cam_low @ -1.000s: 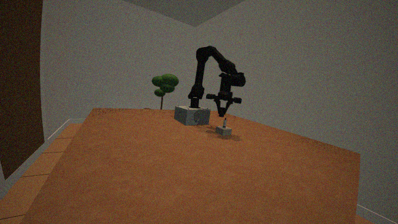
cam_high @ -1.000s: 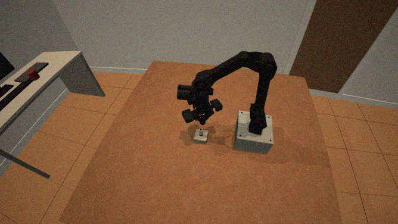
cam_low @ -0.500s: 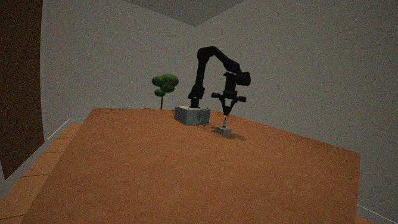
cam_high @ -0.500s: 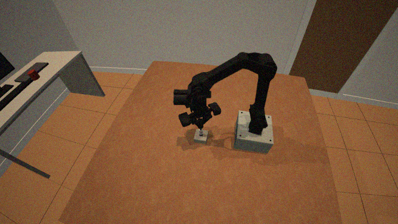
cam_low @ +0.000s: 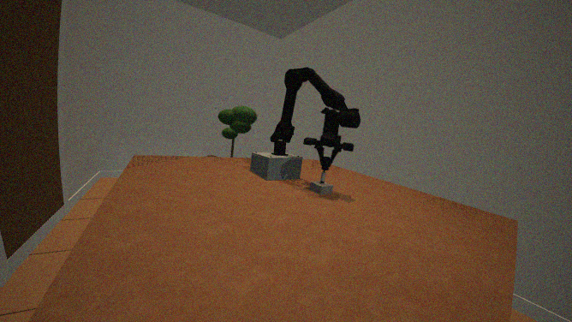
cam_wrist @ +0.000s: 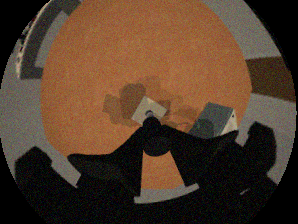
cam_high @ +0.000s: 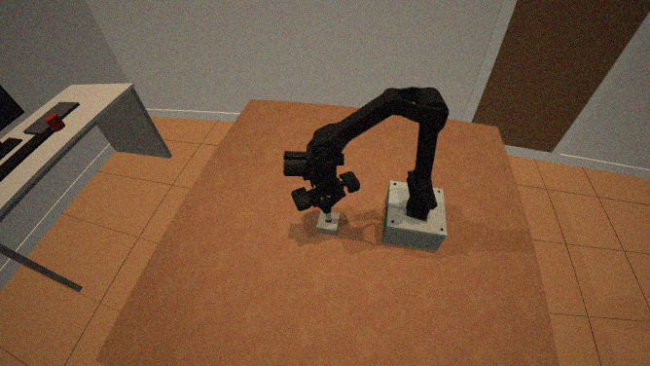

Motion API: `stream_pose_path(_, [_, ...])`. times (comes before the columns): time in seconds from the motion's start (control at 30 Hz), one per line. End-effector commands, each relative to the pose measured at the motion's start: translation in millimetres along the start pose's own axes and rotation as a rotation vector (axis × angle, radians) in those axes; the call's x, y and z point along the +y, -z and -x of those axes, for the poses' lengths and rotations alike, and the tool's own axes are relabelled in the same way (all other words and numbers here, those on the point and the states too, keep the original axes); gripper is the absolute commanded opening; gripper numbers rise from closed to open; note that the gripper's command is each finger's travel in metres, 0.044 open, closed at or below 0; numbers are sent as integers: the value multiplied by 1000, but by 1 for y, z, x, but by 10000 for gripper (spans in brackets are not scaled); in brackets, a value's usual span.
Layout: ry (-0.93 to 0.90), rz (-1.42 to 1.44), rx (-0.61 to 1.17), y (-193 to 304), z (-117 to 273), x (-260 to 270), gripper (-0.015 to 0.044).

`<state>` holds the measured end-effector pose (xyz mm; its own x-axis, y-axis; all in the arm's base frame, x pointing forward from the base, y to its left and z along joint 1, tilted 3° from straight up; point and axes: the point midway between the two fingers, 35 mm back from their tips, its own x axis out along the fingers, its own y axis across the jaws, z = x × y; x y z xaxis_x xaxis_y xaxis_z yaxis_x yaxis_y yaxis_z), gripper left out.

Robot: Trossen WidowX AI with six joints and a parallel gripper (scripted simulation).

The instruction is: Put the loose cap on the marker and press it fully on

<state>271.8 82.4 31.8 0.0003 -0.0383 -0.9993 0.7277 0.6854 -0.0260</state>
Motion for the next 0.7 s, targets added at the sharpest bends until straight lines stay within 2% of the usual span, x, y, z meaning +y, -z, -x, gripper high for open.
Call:
stream_pose_path(0.0, [9, -3, 7, 1, -9, -1, 0])
stream_pose_path(0.67, [9, -3, 7, 2, -41, -3, 0])
